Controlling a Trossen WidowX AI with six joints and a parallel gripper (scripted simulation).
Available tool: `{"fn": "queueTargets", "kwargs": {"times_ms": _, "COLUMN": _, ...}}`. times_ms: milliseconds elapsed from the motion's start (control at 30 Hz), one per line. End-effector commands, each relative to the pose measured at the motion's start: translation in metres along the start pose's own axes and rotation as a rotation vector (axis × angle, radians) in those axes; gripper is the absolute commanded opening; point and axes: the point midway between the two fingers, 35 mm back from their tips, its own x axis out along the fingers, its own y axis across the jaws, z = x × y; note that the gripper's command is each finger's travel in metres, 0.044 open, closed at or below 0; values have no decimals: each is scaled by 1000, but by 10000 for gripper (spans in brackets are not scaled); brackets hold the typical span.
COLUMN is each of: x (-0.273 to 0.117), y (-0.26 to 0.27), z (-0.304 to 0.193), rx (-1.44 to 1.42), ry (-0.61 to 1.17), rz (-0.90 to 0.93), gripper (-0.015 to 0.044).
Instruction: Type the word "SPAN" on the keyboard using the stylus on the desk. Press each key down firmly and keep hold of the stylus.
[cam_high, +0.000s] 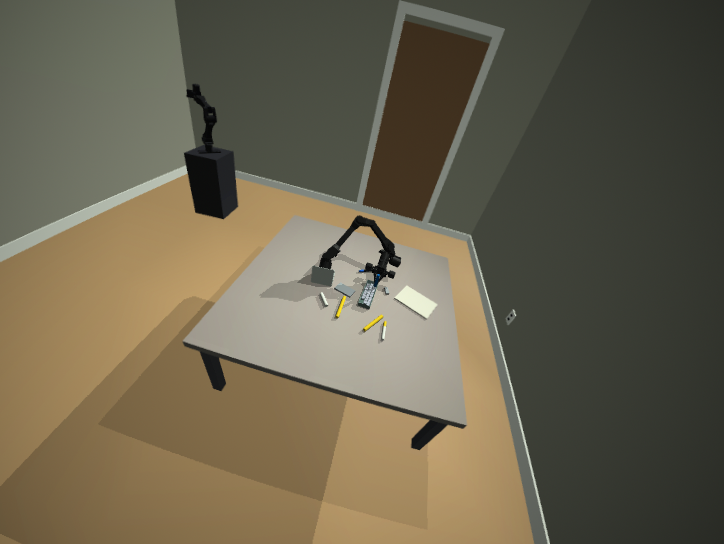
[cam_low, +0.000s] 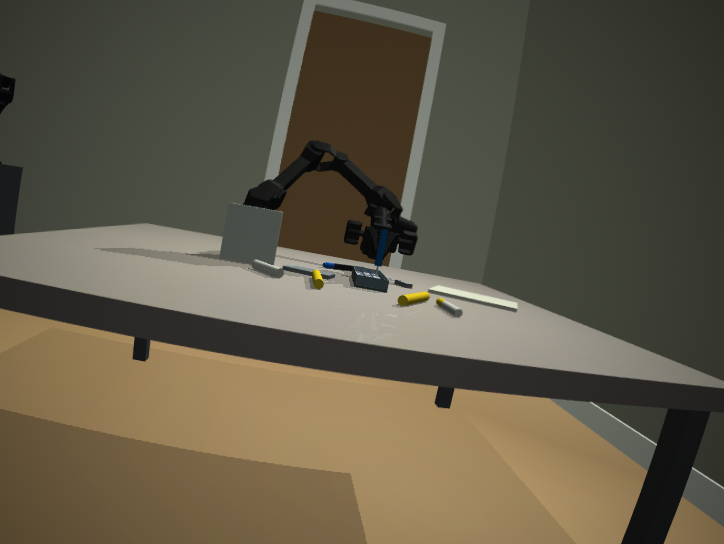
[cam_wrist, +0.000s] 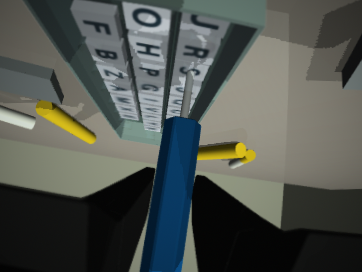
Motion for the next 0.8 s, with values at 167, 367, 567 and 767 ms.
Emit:
{"fn": "queueTargets", "kwargs": {"times_ms": 167, "x": 0, "y": 0, "z": 1, "rx": 3, "ry": -6, "rz": 0, "gripper": 81}}
{"fn": "queueTargets", "kwargs": {"times_ms": 367, "x": -2, "y": 0, "z": -2, "rx": 3, "ry": -6, "rz": 0, "gripper": 81}}
{"fn": "queueTargets", "kwargs": {"times_ms": 567, "x": -16, "y": 0, "z": -29, "rx": 4, "ry": -4, "rz": 0, "gripper": 81}}
{"fn": "queueTargets", "kwargs": {"times_ms": 767, "x": -16, "y": -1, "z": -30, "rx": 13, "ry": -9, "rz": -1, "gripper": 84}}
